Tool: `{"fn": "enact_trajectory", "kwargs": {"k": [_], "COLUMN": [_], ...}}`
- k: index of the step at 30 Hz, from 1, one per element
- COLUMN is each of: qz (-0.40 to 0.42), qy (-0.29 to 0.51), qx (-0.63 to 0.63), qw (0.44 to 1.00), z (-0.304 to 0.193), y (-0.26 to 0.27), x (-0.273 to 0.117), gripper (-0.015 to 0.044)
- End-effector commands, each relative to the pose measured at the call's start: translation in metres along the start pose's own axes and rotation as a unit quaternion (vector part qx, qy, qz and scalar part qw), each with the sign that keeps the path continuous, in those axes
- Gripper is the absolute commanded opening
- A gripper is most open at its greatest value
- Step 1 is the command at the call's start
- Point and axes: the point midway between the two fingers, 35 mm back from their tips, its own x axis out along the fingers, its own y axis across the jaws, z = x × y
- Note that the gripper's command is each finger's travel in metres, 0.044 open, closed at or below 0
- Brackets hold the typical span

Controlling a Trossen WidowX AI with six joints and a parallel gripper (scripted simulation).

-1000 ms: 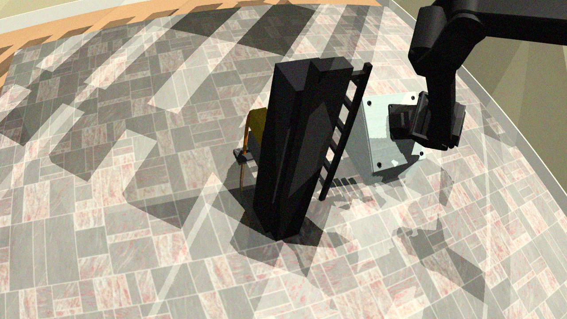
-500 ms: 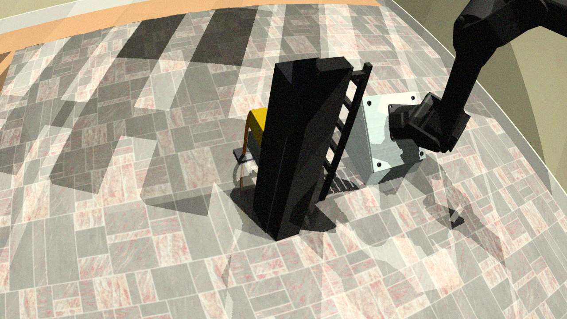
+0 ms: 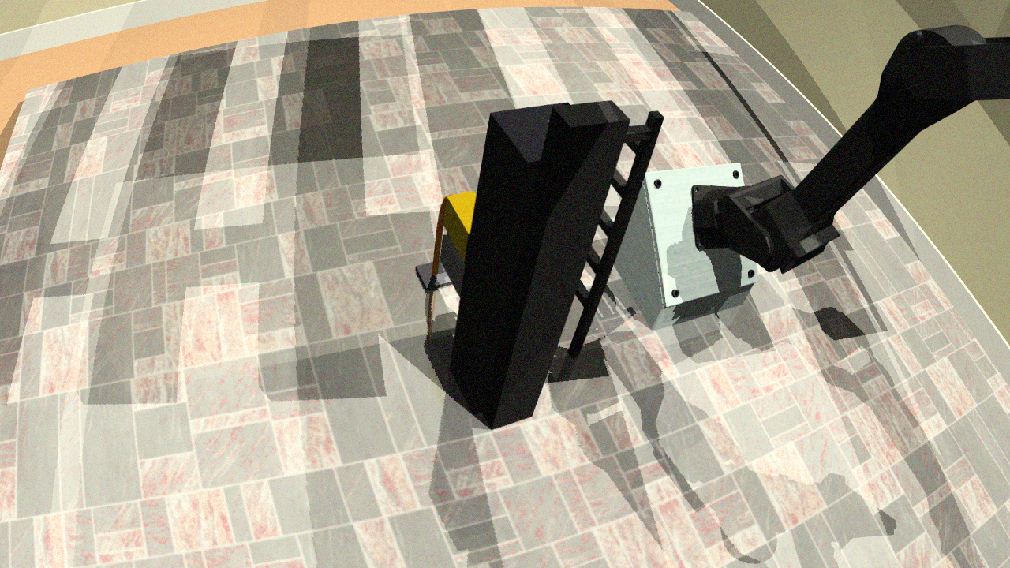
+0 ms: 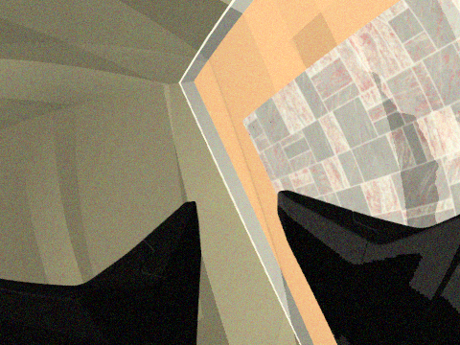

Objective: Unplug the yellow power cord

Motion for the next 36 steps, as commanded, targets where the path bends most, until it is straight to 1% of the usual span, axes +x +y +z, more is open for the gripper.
{"fn": "enact_trajectory", "kwargs": {"k": [1,8,15,20,25,31,36], "qz": [-0.078,-0.180,-0.272,-0.326,-0.371,-0.413,-0.439], "qy": [-0.040,-0.109,-0.179,-0.225,-0.269,-0.321,-0.363], "qx": [0.034,0.087,0.153,0.203,0.256,0.317,0.367], "qw": [0.996,0.974,0.933,0.895,0.851,0.791,0.735], "z": [0.035,0.086,0.124,0.138,0.140,0.125,0.099], "y": [-0.059,-0.147,-0.239,-0.298,-0.351,-0.403,-0.435], "x": [0.009,-0.008,-0.059,-0.109,-0.168,-0.246,-0.314], "gripper": [0.0160,0.0160,0.0160,0.0160,0.0160,0.0160,0.0160]}}
